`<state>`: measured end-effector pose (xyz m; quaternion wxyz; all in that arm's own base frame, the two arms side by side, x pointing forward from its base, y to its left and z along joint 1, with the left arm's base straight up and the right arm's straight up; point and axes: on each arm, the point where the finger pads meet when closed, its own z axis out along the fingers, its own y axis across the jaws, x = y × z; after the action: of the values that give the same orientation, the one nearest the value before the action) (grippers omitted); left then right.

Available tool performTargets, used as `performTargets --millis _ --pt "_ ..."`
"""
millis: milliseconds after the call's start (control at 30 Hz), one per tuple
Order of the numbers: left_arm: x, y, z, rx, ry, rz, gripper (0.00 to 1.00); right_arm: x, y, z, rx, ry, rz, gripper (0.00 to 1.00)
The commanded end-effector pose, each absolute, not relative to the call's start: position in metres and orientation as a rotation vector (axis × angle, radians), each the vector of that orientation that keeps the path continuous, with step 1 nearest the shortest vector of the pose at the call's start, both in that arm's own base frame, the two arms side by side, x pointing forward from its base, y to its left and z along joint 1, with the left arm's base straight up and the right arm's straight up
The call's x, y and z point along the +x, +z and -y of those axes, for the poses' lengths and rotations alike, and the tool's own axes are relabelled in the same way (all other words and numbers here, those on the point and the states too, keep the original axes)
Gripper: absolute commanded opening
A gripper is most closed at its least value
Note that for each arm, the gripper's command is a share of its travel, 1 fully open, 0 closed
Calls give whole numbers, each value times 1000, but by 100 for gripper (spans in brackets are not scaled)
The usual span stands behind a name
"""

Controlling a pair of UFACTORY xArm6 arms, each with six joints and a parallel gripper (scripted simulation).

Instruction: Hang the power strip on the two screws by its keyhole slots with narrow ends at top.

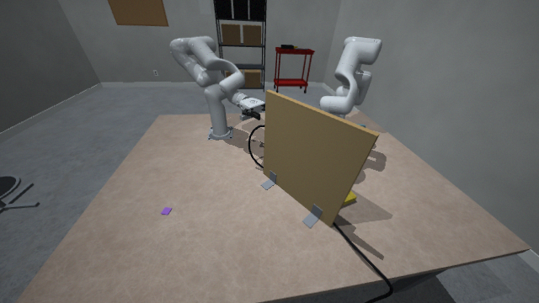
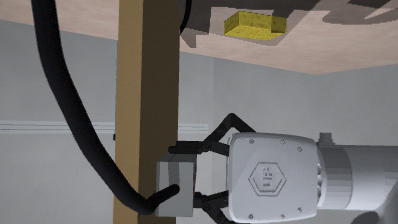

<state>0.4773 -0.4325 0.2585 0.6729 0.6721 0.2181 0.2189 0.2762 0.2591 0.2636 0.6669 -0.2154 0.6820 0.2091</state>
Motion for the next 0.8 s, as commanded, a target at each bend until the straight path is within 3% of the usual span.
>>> performTargets --millis 0,767 --pt "479 261 434 1508 495 -488 0 277 265 -260 -484 473 -1536 100" --pt "481 262 437 1508 495 -488 0 277 265 -260 -484 473 -1536 100"
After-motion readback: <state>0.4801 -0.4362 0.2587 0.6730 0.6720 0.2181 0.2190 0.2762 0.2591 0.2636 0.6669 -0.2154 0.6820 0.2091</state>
